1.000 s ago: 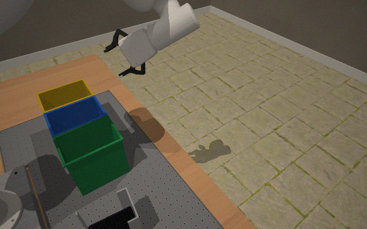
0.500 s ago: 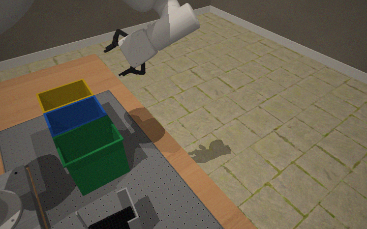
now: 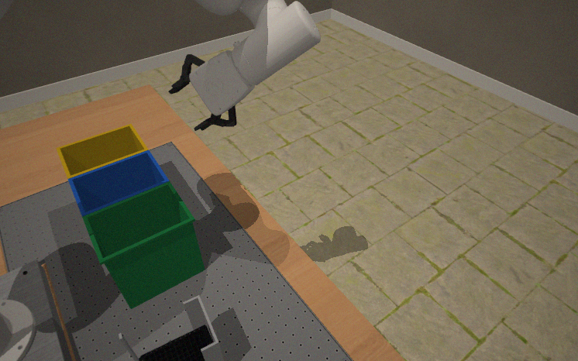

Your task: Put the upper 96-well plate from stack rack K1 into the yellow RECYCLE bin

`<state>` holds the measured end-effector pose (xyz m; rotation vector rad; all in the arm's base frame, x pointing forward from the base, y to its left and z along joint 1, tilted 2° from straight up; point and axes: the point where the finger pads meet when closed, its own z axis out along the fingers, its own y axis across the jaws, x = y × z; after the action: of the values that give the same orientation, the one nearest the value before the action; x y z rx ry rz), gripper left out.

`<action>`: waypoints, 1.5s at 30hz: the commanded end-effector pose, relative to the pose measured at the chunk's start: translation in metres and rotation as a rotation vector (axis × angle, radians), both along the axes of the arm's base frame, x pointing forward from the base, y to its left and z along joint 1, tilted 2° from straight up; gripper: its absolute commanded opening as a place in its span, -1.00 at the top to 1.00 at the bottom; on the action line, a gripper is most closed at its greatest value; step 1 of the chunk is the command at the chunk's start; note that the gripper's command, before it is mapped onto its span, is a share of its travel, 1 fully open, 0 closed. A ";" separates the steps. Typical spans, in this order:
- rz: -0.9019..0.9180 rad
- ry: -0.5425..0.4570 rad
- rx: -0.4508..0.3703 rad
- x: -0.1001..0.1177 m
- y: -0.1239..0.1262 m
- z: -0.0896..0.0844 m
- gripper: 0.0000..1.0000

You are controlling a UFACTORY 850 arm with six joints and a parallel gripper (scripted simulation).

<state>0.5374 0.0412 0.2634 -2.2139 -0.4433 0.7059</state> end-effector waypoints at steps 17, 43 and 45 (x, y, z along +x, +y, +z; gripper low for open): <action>-0.147 -0.110 -0.169 -0.027 -0.082 -0.010 -1.00; -0.290 -0.215 -0.352 -0.077 -0.170 -0.023 -1.00; -0.304 -0.225 -0.370 -0.083 -0.178 -0.024 -1.00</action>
<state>0.4645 -0.1214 0.2398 -2.5971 -0.1248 0.4421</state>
